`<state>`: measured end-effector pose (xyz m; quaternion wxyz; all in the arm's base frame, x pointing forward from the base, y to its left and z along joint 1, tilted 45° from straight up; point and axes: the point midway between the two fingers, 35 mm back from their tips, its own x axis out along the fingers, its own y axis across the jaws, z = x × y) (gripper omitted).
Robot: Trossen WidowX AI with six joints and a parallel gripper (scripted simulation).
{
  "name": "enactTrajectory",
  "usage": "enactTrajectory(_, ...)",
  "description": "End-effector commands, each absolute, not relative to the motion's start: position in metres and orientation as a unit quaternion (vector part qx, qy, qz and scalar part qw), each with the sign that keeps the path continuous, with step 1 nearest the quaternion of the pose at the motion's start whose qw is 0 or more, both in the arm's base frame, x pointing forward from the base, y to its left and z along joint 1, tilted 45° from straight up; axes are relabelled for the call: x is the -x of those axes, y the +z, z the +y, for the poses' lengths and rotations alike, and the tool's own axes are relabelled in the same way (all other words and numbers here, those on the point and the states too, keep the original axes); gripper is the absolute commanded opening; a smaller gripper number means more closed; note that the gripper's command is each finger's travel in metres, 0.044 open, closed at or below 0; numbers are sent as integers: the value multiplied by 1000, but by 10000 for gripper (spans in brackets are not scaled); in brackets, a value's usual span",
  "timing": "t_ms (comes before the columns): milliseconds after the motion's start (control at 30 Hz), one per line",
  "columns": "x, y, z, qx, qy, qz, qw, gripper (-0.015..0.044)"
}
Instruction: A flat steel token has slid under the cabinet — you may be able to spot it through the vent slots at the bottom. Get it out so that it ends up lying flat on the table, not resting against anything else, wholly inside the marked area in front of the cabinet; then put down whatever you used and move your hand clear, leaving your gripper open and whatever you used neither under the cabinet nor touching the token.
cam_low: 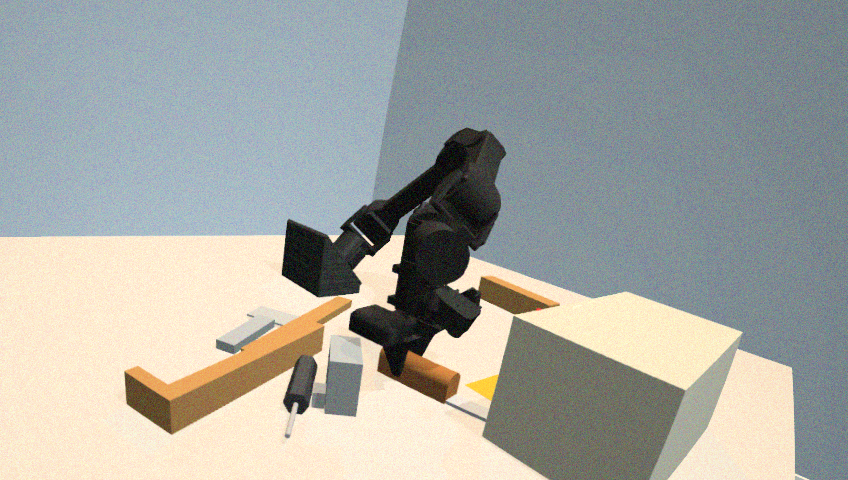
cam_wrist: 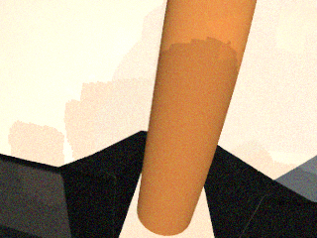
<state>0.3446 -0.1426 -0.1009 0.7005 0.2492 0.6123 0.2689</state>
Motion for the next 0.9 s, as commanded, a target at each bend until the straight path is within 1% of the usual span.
enactTrajectory(0, -349, -100, -143, -249, 268, 611, 702, 0)
enactTrajectory(867, -374, -96, -143, -249, 269, 611, 702, 0)
